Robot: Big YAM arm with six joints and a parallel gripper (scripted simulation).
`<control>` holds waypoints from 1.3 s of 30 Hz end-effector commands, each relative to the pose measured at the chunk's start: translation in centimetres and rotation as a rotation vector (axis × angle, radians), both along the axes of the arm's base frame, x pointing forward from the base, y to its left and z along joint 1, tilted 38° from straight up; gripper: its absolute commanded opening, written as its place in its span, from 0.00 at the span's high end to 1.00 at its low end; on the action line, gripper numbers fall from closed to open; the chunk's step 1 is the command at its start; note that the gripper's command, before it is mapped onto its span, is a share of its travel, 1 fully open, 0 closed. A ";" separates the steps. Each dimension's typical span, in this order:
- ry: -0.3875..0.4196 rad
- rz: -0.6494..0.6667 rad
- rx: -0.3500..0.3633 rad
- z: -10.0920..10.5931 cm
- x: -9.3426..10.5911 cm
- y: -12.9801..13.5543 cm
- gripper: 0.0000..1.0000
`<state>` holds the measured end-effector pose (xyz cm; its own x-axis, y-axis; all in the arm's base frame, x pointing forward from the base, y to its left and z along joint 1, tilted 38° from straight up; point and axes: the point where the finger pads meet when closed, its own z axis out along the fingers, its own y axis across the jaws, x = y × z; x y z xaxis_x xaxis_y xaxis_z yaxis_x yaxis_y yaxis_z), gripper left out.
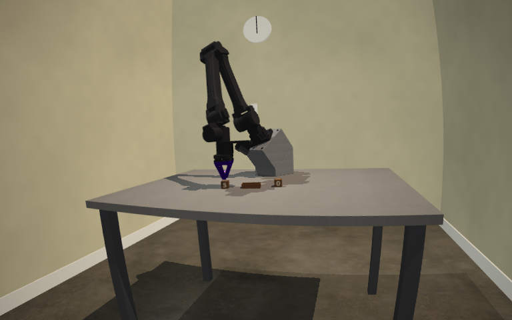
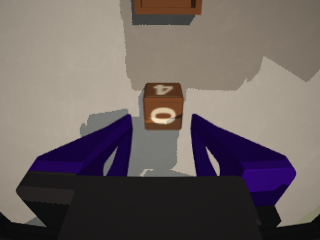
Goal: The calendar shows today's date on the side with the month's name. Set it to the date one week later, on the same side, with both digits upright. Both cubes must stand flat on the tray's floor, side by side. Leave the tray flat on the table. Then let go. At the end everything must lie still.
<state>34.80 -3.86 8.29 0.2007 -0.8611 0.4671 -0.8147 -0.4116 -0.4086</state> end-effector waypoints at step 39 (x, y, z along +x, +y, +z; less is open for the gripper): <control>-0.018 0.005 -0.001 0.8 0.4 -0.1 0.54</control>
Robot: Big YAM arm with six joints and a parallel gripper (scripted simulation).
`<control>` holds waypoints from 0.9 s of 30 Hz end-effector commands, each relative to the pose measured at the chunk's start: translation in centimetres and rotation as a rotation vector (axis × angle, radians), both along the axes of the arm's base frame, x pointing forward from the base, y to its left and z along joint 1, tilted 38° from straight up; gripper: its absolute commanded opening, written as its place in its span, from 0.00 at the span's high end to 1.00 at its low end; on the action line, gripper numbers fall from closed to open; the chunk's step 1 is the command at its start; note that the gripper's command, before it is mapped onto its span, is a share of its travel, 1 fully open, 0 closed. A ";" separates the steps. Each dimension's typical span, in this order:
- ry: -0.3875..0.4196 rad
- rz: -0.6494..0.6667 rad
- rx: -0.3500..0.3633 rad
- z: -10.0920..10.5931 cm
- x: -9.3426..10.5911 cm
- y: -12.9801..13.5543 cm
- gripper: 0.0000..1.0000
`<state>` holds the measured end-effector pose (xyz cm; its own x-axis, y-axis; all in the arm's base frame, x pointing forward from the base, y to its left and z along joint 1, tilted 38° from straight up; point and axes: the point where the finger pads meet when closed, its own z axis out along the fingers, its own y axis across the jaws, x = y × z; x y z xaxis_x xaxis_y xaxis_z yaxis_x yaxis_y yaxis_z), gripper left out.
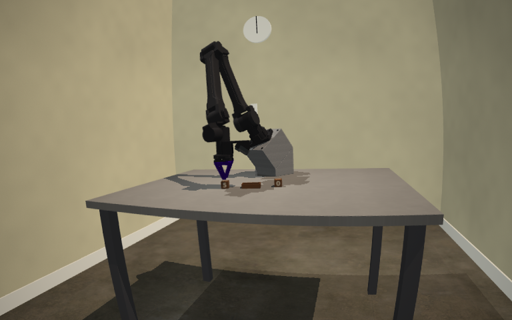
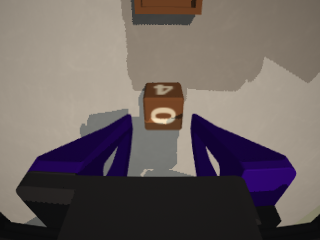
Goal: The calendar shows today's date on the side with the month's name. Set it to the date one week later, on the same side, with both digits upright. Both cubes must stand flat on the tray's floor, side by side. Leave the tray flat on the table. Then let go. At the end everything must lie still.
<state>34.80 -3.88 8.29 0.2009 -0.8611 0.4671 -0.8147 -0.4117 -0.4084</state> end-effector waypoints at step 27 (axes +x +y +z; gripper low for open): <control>-0.020 0.004 -0.001 1.3 1.1 -0.1 0.54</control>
